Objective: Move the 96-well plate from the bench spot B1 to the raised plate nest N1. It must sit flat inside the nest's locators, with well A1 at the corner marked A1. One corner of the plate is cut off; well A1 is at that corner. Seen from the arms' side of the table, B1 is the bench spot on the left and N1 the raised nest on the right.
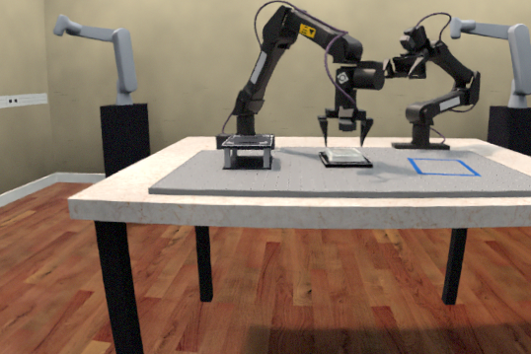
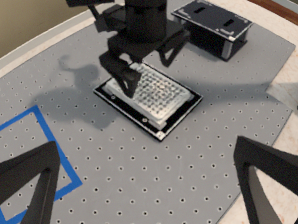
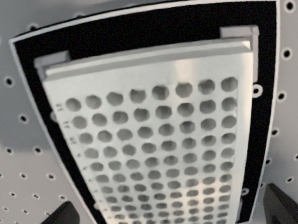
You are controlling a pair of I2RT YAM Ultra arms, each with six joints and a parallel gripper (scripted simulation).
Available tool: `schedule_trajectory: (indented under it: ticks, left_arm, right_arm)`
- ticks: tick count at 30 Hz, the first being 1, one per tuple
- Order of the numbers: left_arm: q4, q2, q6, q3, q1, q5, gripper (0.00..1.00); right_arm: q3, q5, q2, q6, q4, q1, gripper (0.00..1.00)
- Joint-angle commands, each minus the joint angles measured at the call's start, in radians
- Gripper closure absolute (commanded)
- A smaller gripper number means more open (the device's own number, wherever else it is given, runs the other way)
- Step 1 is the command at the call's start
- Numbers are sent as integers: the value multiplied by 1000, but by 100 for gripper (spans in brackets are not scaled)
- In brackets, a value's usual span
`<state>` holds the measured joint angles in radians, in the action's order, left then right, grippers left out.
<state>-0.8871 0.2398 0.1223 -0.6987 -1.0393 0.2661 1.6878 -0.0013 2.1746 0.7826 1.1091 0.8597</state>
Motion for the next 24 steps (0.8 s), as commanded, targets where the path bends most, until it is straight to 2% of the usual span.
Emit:
schedule_trajectory:
  ticks: [1, 19, 20, 22, 23, 24]
  left_arm:
    - [-26, -16, 9, 9, -14, 21, 0]
    - [-28, -15, 15, 8, -27, 34, 0]
    - [-28, -15, 15, 8, -27, 34, 0]
    - [-28, -15, 16, 8, -27, 34, 0]
    - [-28, -15, 16, 8, -28, 35, 0]
    - [-28, -15, 16, 8, -28, 35, 0]
  right_arm:
    - [-3, 2, -10, -7, -30, -12, 0]
    - [-48, 2, 13, -7, -112, -12, 0]
    - [-48, 2, 13, -7, -113, -12, 4]
    - [-48, 2, 13, -7, -113, -12, 4]
    - [-48, 2, 13, -7, -113, -12, 8]
    - [-48, 2, 13, -6, -113, -12, 8]
